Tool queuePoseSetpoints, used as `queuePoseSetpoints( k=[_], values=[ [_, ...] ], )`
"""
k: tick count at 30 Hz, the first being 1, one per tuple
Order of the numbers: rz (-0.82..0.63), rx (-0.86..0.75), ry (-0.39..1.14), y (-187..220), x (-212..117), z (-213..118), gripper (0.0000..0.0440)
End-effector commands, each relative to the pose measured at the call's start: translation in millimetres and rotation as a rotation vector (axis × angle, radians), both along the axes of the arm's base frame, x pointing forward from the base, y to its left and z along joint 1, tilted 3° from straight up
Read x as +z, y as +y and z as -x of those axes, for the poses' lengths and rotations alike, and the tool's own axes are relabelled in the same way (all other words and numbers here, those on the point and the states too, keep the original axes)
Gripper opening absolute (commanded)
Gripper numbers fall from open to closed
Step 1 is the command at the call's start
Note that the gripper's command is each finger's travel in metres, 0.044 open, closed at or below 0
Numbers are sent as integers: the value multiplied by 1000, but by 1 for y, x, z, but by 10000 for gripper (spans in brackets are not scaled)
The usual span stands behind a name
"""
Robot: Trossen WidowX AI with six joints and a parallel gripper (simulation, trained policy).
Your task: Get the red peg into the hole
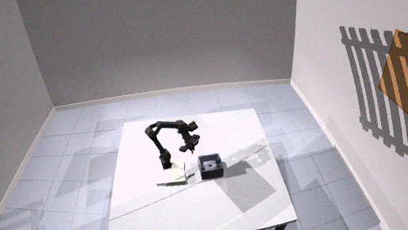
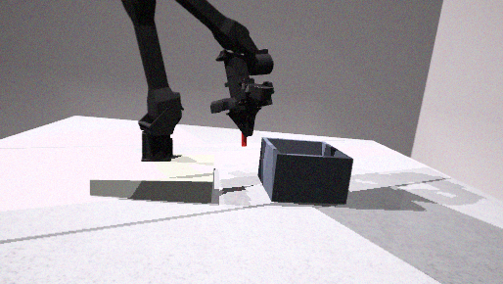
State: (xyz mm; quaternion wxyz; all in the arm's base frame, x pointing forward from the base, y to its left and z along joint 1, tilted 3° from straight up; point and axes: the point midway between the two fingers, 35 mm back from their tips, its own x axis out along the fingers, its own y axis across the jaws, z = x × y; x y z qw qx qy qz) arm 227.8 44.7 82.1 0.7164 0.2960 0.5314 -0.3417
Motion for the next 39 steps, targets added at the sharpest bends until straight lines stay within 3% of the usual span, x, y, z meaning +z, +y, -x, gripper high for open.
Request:
queuePoseSetpoints(
  k=[1,19,39],
  values=[
    [18,8,-19,-7,12,-7,0],
    [82,-53,-48,-72,47,-45,0],
    [83,-163,-64,-144,37,-77,1]
  ],
)
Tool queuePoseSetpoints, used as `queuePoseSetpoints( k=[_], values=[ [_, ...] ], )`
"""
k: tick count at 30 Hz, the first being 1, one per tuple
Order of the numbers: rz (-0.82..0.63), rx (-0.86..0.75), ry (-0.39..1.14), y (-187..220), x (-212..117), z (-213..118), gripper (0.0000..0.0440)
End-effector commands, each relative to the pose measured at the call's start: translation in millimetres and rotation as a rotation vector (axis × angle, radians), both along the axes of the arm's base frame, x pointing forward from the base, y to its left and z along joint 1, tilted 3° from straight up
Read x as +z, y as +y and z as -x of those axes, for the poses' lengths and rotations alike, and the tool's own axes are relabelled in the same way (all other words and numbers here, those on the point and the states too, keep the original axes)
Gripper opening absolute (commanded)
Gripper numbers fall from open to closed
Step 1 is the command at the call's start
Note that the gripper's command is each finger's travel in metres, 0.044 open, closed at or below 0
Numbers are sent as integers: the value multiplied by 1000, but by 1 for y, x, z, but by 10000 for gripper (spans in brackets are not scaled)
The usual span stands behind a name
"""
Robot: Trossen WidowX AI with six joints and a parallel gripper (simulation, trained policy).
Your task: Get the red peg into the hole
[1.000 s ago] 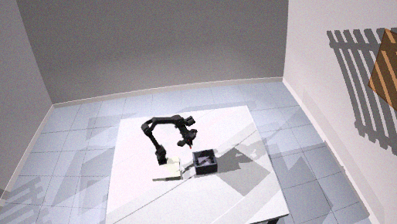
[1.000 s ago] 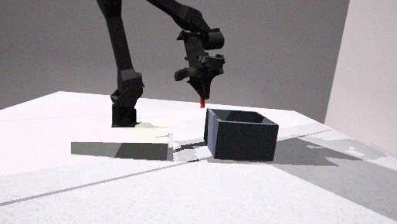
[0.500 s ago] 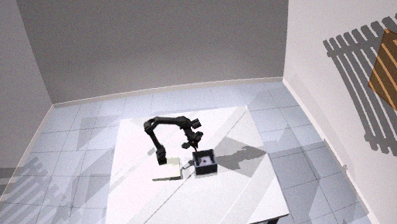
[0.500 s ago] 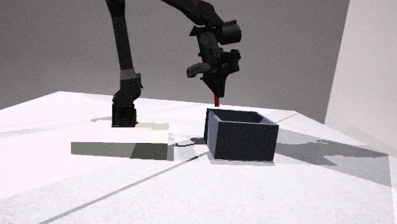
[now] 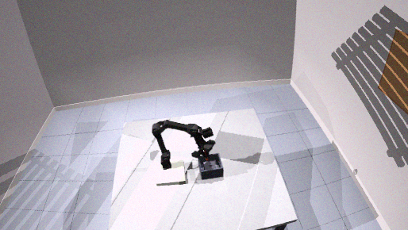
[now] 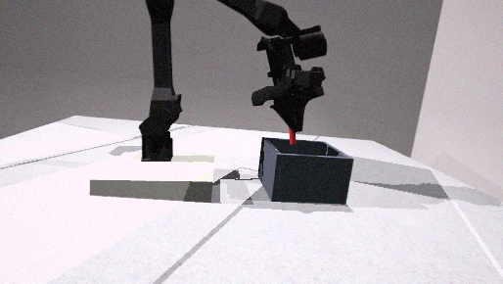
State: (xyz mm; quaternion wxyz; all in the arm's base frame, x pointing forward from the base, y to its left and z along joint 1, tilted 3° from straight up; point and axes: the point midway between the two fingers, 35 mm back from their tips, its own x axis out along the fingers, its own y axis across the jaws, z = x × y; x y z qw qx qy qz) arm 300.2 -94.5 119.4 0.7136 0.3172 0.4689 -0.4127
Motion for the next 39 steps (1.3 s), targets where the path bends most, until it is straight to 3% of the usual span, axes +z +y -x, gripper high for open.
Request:
queuePoseSetpoints(
  k=[1,12,19,39],
  values=[
    [-5,-3,-4,-8,-2,-5,1],
    [-39,-21,27,-26,-30,-15,4],
    [-47,9,81,-33,-49,-16,127],
    [-22,59,105,-67,-53,-54,204]
  ],
)
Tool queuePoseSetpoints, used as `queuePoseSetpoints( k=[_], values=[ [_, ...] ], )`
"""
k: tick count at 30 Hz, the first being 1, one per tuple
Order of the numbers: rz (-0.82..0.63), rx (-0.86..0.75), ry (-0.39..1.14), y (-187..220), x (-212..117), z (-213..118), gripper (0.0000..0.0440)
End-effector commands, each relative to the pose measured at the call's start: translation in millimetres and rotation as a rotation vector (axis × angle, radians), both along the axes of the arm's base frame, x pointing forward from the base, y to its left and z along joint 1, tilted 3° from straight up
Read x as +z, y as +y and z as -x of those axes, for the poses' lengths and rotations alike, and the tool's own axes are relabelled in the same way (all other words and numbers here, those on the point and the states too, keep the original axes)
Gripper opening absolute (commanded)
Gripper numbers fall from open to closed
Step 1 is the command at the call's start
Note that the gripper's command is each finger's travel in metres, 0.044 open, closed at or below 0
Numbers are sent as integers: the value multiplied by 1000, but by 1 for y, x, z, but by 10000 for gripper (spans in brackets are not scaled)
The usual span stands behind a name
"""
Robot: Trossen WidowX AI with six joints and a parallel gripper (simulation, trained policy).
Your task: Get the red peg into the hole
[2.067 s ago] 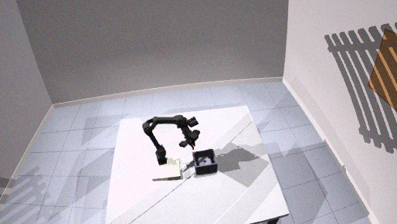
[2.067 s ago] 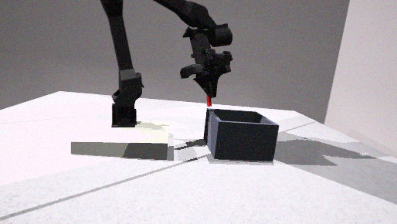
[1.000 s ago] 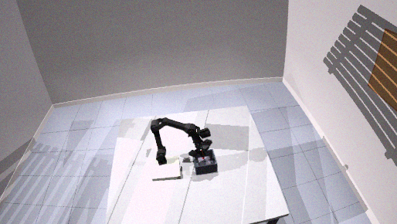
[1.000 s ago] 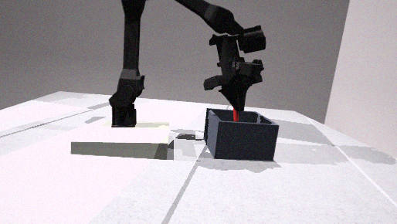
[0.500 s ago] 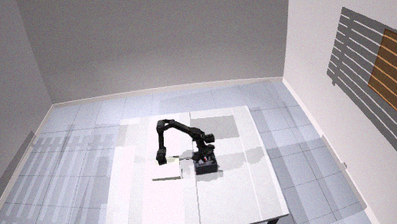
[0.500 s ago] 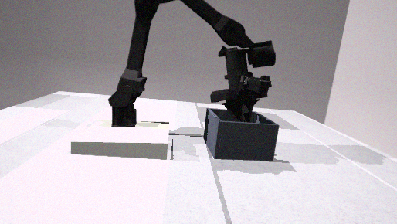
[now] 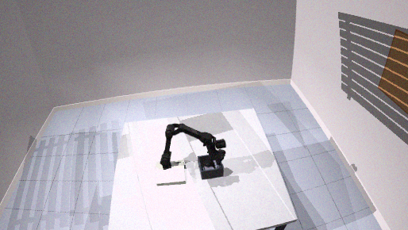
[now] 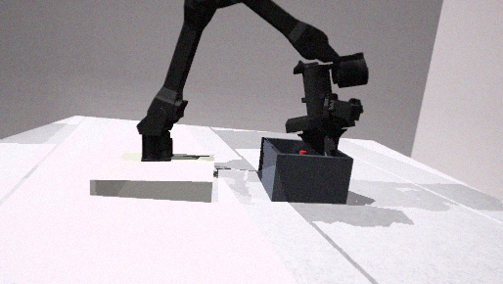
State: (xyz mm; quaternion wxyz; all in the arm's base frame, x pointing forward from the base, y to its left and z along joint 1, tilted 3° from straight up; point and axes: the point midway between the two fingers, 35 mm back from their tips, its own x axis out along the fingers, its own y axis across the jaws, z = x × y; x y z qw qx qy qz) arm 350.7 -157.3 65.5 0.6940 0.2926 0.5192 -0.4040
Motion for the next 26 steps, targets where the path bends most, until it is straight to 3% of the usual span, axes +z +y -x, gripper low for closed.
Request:
queuePoseSetpoints(
  k=[1,7,20,26],
  values=[
    [5,9,0,-6,1,-5,209],
    [23,13,-22,-20,9,-14,248],
    [90,11,-97,-54,33,-31,432],
    [93,11,-100,-55,34,-32,440]
  ],
)
